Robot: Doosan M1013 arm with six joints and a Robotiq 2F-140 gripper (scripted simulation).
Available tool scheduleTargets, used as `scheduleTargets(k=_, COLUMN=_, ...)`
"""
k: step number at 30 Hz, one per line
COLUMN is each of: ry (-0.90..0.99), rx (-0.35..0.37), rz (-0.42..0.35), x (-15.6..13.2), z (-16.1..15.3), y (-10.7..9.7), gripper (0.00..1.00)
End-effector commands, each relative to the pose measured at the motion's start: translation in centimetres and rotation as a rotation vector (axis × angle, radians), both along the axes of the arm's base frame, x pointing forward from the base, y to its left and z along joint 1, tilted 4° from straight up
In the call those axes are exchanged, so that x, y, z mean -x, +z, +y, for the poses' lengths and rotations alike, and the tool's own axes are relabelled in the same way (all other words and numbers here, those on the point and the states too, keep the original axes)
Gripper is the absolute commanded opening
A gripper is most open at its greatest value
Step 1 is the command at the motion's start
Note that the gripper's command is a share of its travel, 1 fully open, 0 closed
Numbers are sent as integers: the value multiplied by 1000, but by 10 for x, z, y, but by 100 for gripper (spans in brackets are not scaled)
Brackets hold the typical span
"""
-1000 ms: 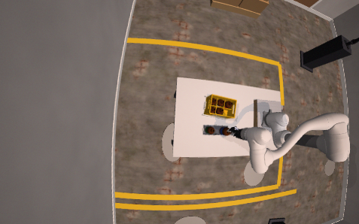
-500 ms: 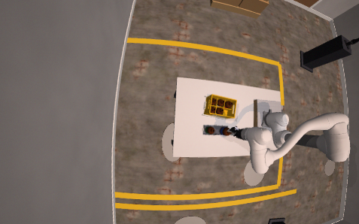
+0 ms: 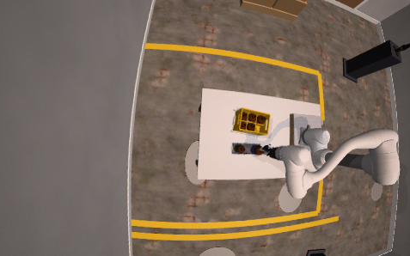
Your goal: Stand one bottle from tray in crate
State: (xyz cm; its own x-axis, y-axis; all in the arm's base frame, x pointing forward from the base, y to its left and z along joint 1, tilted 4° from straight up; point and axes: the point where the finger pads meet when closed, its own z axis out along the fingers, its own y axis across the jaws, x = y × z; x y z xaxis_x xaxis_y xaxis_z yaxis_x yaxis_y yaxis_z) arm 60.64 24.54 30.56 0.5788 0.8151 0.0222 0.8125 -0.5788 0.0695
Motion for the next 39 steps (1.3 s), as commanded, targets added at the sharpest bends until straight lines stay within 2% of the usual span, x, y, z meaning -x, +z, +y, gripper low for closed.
scheduleTargets(k=1, ry=0, rx=0, rz=0, x=0, z=0, y=0, gripper=0)
scheduleTargets(k=39, ry=0, rx=0, rz=0, x=2, z=-6, y=0, gripper=0)
